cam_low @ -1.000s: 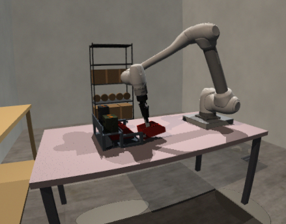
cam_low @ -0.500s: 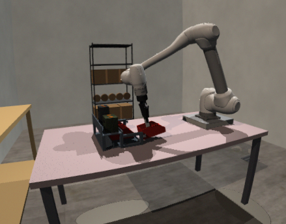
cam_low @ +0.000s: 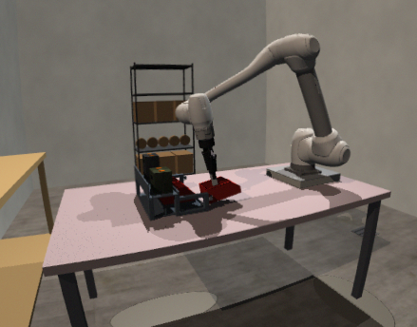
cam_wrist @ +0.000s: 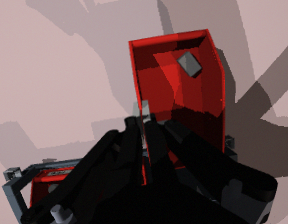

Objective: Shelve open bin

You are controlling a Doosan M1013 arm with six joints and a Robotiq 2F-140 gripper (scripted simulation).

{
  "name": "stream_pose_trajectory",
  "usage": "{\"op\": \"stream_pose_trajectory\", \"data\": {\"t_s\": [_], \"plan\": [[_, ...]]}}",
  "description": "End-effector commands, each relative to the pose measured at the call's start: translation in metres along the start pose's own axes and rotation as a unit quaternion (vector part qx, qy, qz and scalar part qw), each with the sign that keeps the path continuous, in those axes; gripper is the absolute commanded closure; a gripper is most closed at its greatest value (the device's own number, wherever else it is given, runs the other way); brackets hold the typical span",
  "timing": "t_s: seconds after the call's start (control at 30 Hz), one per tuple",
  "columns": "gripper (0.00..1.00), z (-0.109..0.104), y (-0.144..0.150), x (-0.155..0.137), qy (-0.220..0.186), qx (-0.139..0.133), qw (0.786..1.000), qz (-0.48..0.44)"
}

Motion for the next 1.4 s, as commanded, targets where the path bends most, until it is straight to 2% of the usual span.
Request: {"op": "stream_pose_trajectory", "data": {"t_s": [0.0, 1.37], "plan": [[1.0, 0.0, 0.0, -0.001, 0.0, 0.0, 1.0, 0.0], [1.0, -0.006, 0.004, -0.032, 0.0, 0.0, 1.0, 0.0]]}}
Point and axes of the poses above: the point where the finger pads meet when closed, its own z axis out along the fingers, its own y axis across the jaws, x = y × z, the point moved 9 cm from there along -z, back along the fingers, and after that the axes turned 7 degrees about z, right-handed, at the moved point
